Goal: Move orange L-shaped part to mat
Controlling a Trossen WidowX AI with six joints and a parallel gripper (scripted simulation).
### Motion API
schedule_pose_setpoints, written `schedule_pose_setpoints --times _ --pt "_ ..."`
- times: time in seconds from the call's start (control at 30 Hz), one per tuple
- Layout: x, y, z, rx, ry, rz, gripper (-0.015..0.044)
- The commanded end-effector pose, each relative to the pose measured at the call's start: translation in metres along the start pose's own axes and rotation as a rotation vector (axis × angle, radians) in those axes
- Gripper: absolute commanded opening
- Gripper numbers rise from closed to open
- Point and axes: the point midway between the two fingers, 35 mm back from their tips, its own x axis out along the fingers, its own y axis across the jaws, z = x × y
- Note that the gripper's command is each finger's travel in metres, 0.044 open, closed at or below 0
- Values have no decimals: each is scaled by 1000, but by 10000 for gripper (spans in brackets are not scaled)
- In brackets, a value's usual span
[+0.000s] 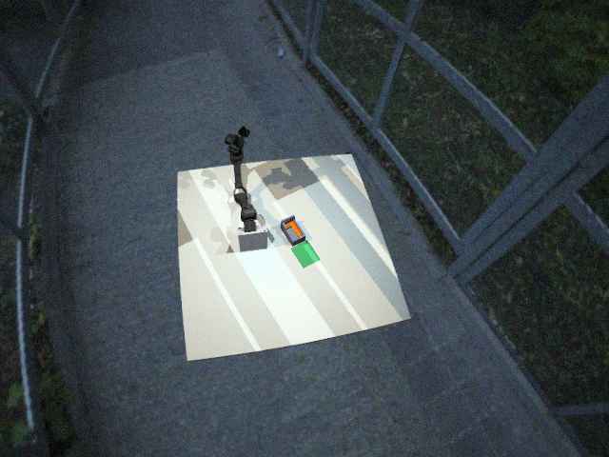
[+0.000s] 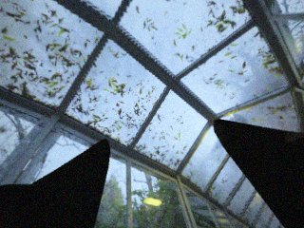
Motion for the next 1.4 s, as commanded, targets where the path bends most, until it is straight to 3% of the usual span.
schedule_pose_setpoints --times 0.0,0.1,0.23,0.47,0.63,0.83,1.03,1.2,1.37 --pt "4 -2 -2 -3 15 -5 374" --pt "25 -18 -13 -33 104 -36 295" --pt "70 -53 -53 -101 351 -68 190" --pt "115 -102 -157 -210 821 -38 180" --pt "109 -127 -249 -307 1196 68 180" --pt "59 -145 -350 -387 1631 270 180" --pt "-29 -157 -419 -412 2056 537 180" --pt "-119 -169 -446 -394 2384 868 180" --pt "-204 -183 -441 -274 2650 1202 180"
